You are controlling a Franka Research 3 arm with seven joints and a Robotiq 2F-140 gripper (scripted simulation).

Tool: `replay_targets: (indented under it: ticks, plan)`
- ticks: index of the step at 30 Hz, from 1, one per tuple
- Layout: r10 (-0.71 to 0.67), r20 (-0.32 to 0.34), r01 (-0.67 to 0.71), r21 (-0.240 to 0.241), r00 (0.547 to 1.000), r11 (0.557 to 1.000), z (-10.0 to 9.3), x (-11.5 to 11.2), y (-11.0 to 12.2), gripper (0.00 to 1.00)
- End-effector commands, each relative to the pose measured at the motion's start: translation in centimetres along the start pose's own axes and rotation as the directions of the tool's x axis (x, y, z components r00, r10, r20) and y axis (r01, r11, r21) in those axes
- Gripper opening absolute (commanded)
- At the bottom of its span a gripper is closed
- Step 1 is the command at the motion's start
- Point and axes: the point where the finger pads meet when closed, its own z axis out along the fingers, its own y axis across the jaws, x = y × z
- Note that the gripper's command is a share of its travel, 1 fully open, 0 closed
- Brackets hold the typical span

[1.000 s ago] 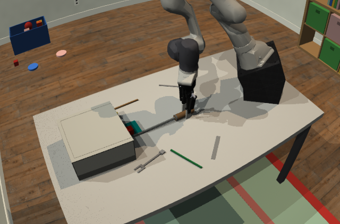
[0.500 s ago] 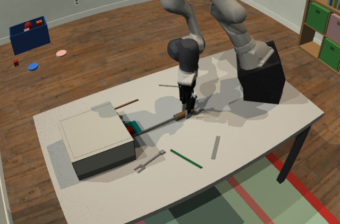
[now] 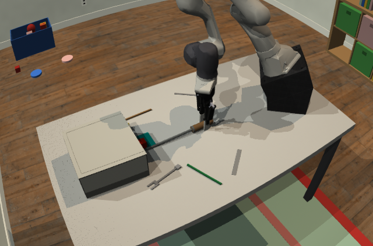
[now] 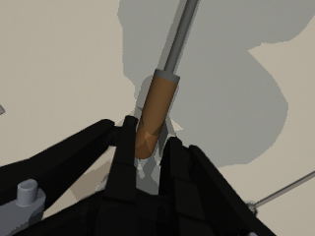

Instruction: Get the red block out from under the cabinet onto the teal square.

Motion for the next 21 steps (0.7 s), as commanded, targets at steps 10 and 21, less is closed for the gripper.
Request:
replay_targets:
  ticks: [10, 21]
  plan:
    - [0.011, -0.003, -0.011, 0.003, 1.0, 1.0, -0.1, -0.1, 0.3, 0.0]
    - [0.019, -0.003, -0.019, 0.003, 1.0, 1.0, -0.1, -0.7, 1.7, 0.0]
